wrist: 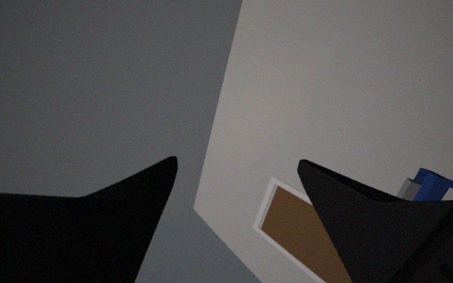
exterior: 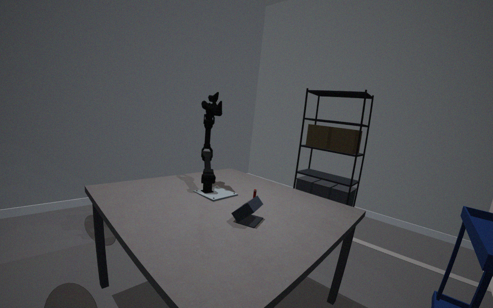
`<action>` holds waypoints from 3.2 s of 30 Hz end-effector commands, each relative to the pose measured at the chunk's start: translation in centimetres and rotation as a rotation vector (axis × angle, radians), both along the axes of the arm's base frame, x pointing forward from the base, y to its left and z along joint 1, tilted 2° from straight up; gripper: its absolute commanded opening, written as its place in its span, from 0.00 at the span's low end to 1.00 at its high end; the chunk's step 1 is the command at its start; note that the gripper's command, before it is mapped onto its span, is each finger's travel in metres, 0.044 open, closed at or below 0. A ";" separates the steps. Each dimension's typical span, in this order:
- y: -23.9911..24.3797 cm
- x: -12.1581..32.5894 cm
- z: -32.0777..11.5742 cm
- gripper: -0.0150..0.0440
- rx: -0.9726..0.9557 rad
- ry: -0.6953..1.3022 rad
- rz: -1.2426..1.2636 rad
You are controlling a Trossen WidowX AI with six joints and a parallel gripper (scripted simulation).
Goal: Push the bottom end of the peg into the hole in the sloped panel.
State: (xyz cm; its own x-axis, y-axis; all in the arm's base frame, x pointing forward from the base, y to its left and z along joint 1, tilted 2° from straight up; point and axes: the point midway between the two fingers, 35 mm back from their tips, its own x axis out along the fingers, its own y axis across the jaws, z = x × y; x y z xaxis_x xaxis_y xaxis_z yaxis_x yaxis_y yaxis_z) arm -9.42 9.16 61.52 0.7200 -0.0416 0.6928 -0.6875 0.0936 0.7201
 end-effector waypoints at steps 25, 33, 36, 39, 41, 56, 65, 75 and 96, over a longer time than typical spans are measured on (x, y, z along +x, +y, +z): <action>-6.7 13.7 -1.7 1.00 -0.409 0.384 -0.248; -7.6 17.5 -3.1 1.00 -0.571 0.482 -0.282; -7.9 18.9 -3.7 1.00 -0.635 0.517 -0.288; -8.0 20.4 -4.4 1.00 -0.702 0.550 -0.291; -8.1 21.4 -4.9 1.00 -0.747 0.572 -0.291; -7.8 27.9 -8.9 1.00 -1.123 0.685 -0.278; -7.0 31.2 -11.7 1.00 -1.369 0.709 -0.243; -5.0 34.7 -14.8 1.00 -1.625 0.658 -0.162; -1.3 39.2 -22.9 1.00 -2.221 0.485 0.023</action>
State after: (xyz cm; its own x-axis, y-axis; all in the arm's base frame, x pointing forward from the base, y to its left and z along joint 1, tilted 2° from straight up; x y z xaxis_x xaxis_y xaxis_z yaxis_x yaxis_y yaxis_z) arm 29.20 7.42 39.89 0.8070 0.2999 -0.5087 -0.5231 0.7629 -0.3801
